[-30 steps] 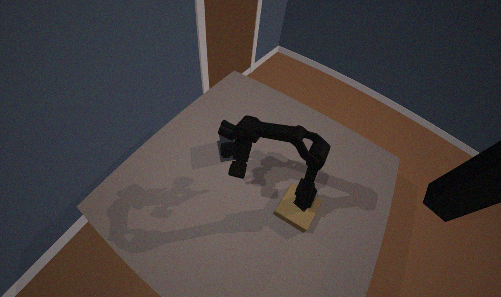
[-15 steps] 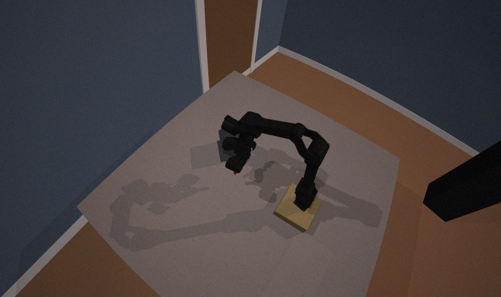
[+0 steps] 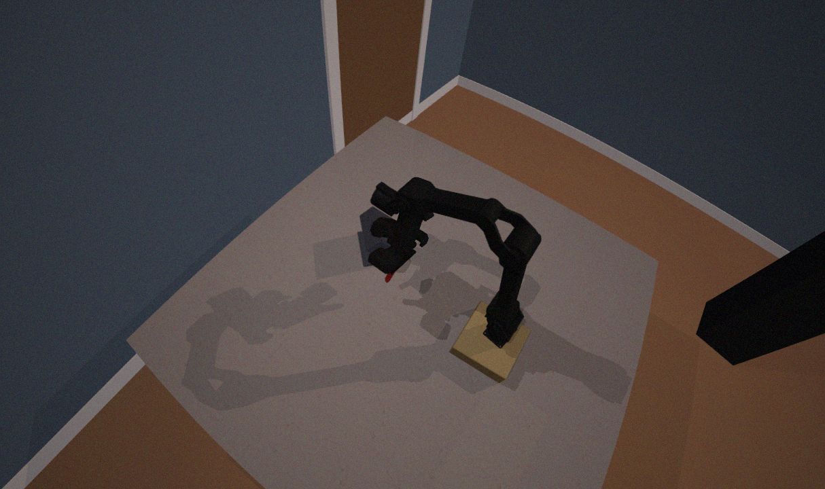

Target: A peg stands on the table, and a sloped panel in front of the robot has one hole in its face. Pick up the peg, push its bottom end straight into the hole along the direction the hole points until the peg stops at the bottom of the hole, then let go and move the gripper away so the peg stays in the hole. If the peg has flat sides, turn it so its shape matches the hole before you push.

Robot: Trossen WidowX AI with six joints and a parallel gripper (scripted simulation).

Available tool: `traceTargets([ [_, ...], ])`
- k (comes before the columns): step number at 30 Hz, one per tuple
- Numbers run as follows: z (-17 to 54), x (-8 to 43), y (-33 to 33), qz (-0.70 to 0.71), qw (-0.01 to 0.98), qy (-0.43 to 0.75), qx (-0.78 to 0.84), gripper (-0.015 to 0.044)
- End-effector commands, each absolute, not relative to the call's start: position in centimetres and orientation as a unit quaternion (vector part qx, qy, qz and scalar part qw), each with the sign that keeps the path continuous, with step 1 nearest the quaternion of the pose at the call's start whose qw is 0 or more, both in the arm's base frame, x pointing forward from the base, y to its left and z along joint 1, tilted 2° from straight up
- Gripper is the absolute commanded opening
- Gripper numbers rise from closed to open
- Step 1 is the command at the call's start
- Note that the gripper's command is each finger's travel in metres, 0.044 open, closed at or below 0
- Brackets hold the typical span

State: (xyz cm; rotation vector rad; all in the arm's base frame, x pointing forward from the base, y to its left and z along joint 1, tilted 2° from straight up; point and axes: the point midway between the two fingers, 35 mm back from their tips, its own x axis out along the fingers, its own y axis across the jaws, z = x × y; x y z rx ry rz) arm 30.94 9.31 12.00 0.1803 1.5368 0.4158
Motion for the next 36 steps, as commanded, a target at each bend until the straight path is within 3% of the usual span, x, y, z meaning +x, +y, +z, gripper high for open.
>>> traceTargets([
  [1,11.8,31.2,8.9,0.168,0.689,0.695,0.115,0.0],
  [36,12.3,33.3,5.5,0.041,0.633,0.693,0.342,0.0],
])
